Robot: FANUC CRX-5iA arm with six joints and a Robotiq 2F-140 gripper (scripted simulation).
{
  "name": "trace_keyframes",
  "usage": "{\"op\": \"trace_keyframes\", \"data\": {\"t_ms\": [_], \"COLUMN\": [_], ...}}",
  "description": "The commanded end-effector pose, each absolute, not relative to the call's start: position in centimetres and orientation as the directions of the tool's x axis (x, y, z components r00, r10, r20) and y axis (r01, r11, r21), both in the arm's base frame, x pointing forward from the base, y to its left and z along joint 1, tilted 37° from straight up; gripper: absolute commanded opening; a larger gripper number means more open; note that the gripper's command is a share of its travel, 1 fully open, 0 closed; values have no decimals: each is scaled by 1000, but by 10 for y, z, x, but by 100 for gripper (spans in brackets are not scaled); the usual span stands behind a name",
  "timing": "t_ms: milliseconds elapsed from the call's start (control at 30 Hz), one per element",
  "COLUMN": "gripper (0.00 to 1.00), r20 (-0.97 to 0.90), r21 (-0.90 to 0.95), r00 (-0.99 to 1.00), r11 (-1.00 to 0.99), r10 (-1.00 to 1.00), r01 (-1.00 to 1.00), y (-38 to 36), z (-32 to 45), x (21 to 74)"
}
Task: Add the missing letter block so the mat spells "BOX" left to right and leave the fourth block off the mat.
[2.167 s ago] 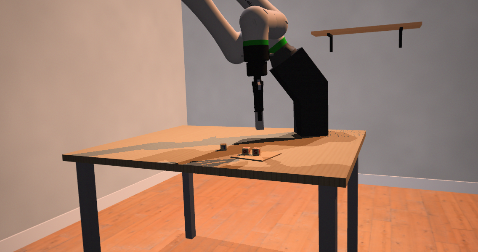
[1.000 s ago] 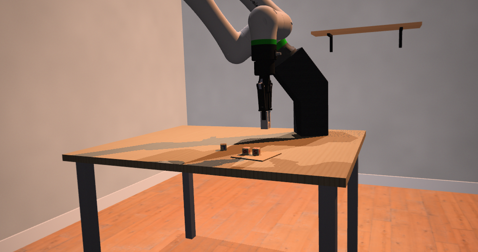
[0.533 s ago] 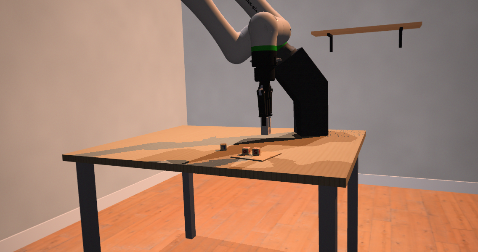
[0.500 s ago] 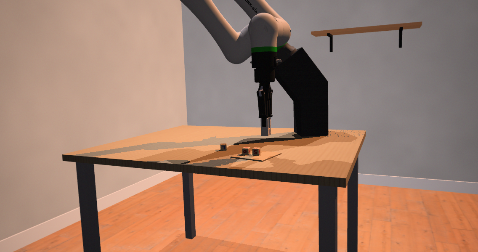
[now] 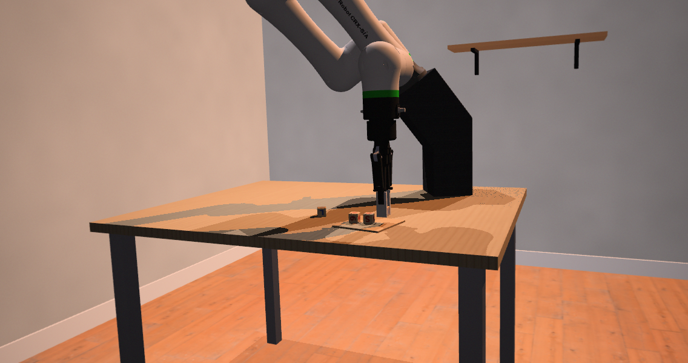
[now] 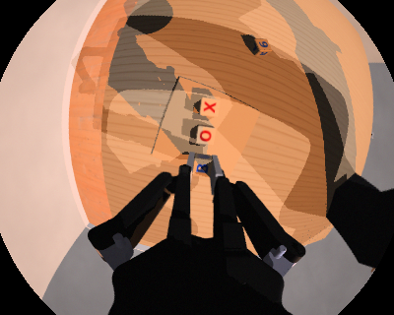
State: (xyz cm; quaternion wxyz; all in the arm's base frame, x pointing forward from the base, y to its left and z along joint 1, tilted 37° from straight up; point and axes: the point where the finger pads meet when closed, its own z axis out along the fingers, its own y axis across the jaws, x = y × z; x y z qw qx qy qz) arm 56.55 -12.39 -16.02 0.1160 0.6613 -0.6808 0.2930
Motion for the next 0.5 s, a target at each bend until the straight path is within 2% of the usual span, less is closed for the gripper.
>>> {"op": "trace_keyframes", "data": {"t_ms": [0,467], "gripper": [13,13], "r20": [546,546], "r21": [-250,-250], "r00": [-99,-99], "r11": [-48,-48], "r10": [-832,-832], "r01": [-967,-967], "y": [-130,-132], "z": [-170,-172], "x": [569,570]}}
